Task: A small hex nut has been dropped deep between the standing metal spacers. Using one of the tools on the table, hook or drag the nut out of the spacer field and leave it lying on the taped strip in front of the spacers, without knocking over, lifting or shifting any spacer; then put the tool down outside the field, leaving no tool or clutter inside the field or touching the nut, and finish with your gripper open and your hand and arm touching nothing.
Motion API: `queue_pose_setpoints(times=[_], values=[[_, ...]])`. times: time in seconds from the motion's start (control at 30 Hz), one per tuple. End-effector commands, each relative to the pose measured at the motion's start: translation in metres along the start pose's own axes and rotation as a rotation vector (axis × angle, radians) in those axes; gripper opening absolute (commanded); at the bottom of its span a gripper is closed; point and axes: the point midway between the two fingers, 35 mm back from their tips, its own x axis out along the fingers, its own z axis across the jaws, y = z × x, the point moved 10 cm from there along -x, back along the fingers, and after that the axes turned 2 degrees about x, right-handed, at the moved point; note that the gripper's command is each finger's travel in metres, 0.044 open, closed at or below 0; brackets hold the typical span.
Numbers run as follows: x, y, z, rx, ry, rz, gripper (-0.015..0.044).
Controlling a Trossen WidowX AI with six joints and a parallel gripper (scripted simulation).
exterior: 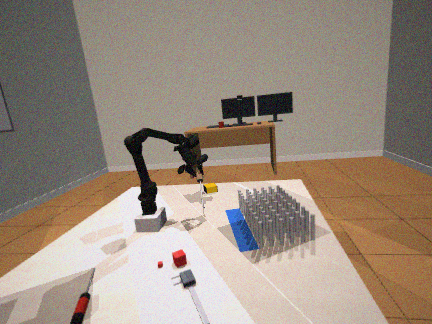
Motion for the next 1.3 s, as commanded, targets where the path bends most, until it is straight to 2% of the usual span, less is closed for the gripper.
queue_pose_setpoints(times=[0.0, 1.27], values=[[-0.002, 0.008, -0.005, 0.159, 0.001, -0.005, 0.0], [-0.006, 0.074, -0.037, 1.477, 0.014, 0.008, 0.0]])
